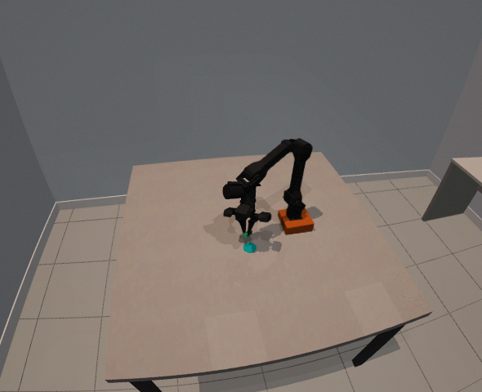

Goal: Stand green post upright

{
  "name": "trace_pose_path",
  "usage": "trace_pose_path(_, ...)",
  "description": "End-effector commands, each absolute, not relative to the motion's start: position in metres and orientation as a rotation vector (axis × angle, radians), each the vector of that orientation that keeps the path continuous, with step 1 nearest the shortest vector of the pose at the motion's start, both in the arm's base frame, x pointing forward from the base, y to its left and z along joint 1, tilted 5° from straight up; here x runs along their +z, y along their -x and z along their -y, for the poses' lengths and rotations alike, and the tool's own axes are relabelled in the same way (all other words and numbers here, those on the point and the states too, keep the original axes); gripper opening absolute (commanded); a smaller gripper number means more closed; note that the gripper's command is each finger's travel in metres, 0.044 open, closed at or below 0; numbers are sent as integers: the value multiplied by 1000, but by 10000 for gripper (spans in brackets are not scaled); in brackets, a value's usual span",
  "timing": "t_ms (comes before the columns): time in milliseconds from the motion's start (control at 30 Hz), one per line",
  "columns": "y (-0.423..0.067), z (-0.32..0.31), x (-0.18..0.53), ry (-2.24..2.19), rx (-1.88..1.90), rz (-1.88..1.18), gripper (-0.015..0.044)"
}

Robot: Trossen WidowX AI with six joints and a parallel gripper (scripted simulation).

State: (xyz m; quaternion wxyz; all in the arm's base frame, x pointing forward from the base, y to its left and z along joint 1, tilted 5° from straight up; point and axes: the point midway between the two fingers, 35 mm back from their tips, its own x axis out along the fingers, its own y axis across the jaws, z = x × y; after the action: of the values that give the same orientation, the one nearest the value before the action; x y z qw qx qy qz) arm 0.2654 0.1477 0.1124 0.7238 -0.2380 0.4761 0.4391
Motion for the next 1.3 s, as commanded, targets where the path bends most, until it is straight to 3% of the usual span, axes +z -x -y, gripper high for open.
trace_pose_path(0,-266,-148,112,508,981,-1029,23)
trace_pose_path(1267,-275,-143,110,328,1035,-803,23)
